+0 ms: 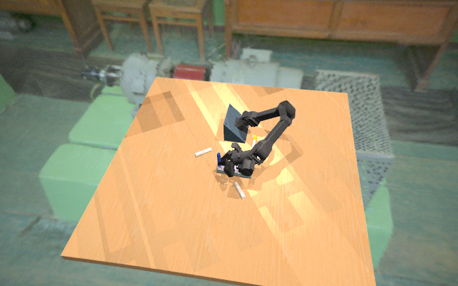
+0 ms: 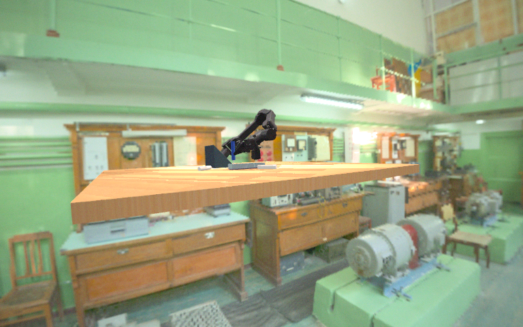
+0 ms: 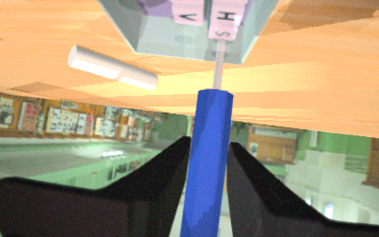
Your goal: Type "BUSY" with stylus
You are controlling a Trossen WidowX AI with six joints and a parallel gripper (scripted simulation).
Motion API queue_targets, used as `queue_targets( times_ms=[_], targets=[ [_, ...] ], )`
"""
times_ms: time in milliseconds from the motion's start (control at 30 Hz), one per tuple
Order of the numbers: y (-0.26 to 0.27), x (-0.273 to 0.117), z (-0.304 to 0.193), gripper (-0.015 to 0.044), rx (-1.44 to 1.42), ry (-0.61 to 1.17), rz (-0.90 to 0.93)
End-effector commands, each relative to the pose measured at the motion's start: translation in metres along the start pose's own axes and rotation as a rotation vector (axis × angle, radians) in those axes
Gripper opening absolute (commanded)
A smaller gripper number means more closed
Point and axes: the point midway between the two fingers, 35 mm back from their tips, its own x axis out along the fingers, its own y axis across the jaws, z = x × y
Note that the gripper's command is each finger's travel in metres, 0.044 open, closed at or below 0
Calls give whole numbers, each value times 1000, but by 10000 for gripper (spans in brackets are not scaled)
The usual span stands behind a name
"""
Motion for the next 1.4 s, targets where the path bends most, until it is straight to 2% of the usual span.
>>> queue_targets(
  times_ms=[0,667,967,1167,1333,1367],
  targets=[
    [0,1,2,81,4,1,0],
    [0,3,5,81,4,1,0],
    [0,-15,-26,81,4,2,0],
    [0,-14,-26,84,15,-1,-3],
    [0,-14,-26,51,15,-1,-3],
    [-1,-15,-25,25,14,-1,-3]
  ],
)
